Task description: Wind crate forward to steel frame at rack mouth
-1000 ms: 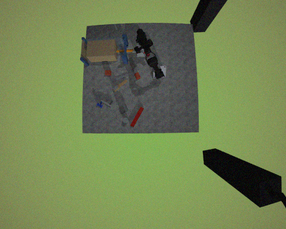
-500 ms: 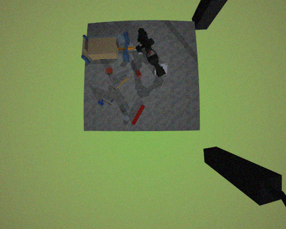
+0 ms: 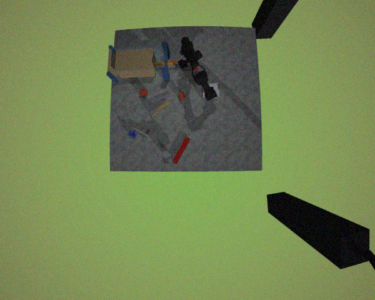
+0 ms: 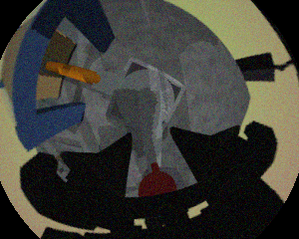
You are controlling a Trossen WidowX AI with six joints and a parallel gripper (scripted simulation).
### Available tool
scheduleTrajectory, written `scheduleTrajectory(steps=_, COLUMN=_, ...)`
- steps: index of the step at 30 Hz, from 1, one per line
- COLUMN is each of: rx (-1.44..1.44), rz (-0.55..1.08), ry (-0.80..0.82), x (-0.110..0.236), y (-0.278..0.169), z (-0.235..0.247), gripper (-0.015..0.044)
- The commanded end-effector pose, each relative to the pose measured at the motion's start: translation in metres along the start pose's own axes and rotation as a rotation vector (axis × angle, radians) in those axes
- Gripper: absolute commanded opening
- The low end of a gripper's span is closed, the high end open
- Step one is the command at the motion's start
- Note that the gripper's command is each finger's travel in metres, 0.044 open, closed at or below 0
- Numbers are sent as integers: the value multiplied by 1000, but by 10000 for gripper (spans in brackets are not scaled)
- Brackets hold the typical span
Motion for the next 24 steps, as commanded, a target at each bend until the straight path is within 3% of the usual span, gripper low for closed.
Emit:
scheduleTrajectory(steps=1, rx=0, rz=0, ry=0, x=0, y=0, z=0, gripper=177)
scheduleTrajectory(steps=4, rx=0, rz=0, ry=0, x=0, y=0, z=0, gripper=99)
scheduleTrajectory(steps=14, rx=0, rz=0, ry=0, x=0, y=0, z=0, gripper=32)
scheduleTrajectory(steps=15, rx=0, rz=0, ry=0, x=0, y=0, z=0, gripper=6)
scheduleTrajectory(steps=24, rx=0, rz=12, ry=-3, x=1, y=1, z=0, gripper=0)
Point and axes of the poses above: the point midway between the two fingers, 35 mm back from their tips, its own x axis back along the fingers, its own z axis across the jaws, y = z × x, the point moved 7 cm from there along x, back along the fingers, and after that the axes turned 10 degrees about x, right-handed, at the moved point
